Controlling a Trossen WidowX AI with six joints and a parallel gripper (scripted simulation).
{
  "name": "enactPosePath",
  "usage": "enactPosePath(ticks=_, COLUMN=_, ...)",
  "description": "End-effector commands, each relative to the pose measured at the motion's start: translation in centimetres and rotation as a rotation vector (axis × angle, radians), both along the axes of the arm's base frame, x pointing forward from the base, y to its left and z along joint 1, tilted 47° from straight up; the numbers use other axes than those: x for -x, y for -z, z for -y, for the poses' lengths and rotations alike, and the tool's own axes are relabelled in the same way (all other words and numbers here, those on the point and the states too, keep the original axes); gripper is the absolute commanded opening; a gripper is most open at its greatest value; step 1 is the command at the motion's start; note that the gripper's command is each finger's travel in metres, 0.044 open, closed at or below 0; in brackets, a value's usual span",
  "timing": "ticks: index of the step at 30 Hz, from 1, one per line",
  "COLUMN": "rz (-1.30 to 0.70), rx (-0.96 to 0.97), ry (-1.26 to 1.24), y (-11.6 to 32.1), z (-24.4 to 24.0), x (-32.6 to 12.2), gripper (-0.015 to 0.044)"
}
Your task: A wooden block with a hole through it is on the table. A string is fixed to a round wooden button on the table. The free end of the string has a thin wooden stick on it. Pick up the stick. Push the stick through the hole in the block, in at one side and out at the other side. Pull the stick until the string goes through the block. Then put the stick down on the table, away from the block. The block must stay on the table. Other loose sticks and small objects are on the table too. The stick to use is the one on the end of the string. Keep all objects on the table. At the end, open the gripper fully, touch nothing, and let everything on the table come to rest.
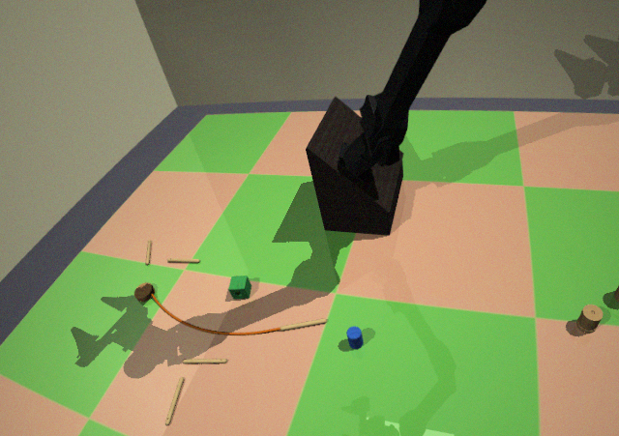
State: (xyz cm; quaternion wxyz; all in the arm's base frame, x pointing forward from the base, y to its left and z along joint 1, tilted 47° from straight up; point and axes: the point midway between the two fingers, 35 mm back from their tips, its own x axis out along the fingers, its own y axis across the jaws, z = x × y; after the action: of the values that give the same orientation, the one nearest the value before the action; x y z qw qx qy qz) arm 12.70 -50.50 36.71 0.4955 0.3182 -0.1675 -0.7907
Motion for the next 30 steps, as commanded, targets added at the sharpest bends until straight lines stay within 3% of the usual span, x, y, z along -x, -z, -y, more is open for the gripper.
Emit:
enactPosePath(ticks=1, rz=-0.227, rx=-0.221, ry=-0.223, y=6.7, z=0.6, x=-3.5, gripper=0.0440)
enactPosePath(ticks=9, rz=-0.560, rx=-0.522, ry=-0.628, y=17.5, z=-0.5, x=-8.0, gripper=0.0440)
enactPosePath(ticks=17, rz=-0.846, rx=-0.758, ry=-1.118, y=28.4, z=-4.6, x=-11.3, gripper=0.0440)
enactPosePath(ticks=30, rz=-1.098, rx=-0.888, ry=-2.020, y=42.6, z=-16.0, x=-13.1, gripper=0.0440)
